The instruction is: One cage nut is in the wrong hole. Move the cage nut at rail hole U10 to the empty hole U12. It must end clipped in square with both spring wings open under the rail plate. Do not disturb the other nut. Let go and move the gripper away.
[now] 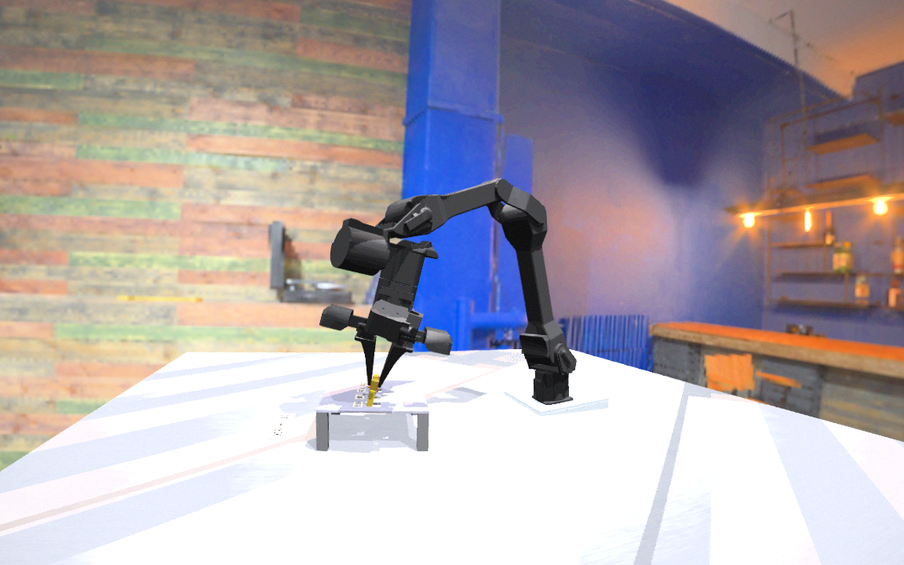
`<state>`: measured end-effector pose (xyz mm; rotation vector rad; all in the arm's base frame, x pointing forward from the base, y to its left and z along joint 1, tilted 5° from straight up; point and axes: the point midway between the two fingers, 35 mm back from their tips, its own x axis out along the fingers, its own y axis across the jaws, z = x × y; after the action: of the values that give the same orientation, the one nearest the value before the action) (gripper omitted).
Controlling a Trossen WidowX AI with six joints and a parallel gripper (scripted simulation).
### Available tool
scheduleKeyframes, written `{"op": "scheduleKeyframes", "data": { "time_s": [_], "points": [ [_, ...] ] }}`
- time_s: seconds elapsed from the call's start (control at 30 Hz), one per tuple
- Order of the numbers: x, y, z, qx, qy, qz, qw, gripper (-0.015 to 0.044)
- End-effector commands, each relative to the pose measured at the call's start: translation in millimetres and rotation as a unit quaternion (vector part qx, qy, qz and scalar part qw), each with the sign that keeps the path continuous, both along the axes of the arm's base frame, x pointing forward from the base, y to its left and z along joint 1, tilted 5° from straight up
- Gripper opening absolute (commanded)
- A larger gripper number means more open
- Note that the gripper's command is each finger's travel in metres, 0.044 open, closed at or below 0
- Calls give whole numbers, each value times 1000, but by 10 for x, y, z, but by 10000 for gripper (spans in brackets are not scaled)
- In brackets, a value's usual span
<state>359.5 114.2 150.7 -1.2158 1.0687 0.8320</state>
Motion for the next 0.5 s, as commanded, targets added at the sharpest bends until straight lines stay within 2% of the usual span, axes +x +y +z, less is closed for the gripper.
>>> {"op": "scheduleKeyframes", "data": {
  "time_s": [0.0, 0.47],
  "points": [
    [9, 8, 22, 1, -2, 3, 1000, 33],
    [6, 8, 44, 1, -1, 3, 1000, 33]
  ]
}}
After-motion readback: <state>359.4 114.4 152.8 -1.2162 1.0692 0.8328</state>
